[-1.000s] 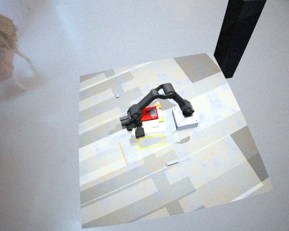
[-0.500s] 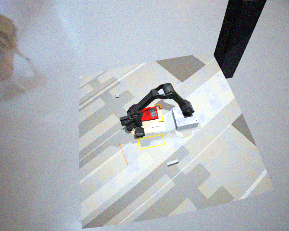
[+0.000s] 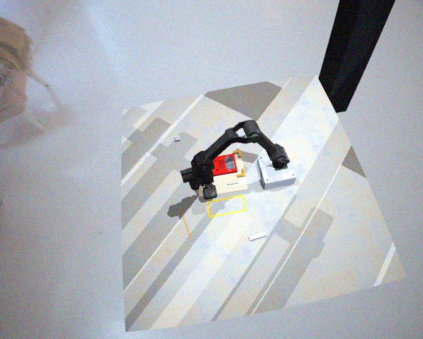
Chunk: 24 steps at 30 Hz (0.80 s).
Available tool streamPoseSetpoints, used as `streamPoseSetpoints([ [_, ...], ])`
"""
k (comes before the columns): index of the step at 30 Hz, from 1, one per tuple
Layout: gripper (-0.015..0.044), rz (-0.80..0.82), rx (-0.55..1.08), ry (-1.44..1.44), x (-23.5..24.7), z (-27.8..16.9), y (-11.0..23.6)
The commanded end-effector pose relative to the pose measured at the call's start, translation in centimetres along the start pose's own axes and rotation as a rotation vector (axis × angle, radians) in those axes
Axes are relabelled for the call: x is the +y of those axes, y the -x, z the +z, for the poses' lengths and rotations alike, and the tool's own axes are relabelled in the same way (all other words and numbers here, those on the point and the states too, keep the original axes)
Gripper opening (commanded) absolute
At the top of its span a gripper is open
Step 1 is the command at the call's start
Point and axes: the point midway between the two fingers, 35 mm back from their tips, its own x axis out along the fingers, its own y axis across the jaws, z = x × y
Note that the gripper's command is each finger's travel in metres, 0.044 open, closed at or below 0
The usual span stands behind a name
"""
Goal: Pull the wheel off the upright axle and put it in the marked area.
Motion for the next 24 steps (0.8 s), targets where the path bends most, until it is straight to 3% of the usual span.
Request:
streamPoseSetpoints([
  [1,0.0,-0.001,-0.016,0.002,0.0,-0.3,2.2],
  [2,0.0,-0.001,-0.016,0.002,0.0,-0.3,2.3],
  [3,0.0026,0.0,-0.002,0.0,0.0,0.0,0.2],
  [13,0.0289,-0.001,-0.018,0.003,0.0,0.0,1.5],
  [16,0.03,-0.001,-0.018,0.003,0.0,0.0,1.8],
  [24,0.03,-0.001,-0.018,0.003,0.0,0.0,6.3],
])
